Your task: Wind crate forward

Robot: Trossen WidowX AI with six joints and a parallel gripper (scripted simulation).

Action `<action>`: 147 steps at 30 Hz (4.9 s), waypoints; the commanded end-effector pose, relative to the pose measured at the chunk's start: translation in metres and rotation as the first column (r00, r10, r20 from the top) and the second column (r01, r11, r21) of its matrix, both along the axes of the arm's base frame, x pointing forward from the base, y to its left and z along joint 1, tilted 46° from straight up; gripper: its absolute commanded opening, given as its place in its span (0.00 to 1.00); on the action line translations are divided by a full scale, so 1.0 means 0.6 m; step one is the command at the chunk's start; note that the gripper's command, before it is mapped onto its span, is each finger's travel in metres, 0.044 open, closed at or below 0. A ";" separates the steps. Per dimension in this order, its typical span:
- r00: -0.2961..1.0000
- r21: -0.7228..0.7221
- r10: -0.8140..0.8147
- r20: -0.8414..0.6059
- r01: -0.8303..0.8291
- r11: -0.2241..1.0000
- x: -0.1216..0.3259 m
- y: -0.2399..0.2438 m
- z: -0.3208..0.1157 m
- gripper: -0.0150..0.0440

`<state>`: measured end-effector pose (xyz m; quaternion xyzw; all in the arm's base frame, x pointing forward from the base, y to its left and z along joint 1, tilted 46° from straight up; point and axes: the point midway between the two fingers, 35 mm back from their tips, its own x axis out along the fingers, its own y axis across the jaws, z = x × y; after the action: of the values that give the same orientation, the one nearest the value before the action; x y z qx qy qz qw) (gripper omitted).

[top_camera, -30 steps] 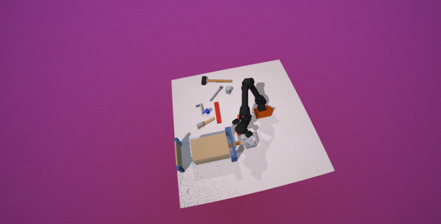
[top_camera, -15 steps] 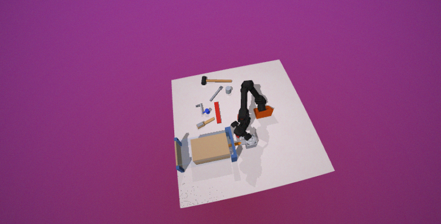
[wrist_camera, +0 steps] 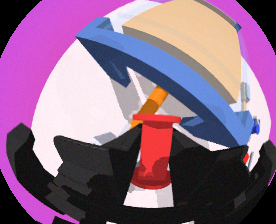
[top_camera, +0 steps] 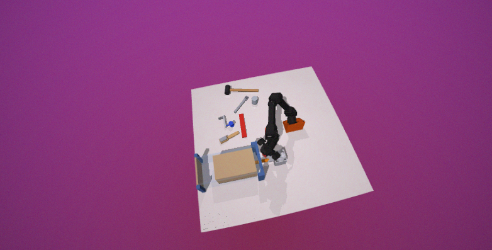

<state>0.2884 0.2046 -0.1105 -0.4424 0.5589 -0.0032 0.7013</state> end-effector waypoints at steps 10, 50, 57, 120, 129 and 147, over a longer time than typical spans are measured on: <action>1.000 0.017 -0.003 -0.005 0.003 1.000 0.001 0.032 -0.031 0.25; 1.000 0.023 -0.003 -0.006 0.003 1.000 -0.034 0.105 -0.100 0.25; 1.000 0.023 -0.003 -0.006 0.003 1.000 -0.046 0.116 -0.109 0.25; 1.000 0.028 -0.003 -0.014 0.003 1.000 -0.206 0.152 -0.143 0.25; 1.000 0.028 -0.003 -0.015 0.003 1.000 -0.229 0.148 -0.138 0.25; 1.000 0.027 -0.003 -0.018 0.003 1.000 -0.273 0.131 -0.123 0.25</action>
<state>0.1361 0.2896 -0.1860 -0.4255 0.5599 0.0066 0.7109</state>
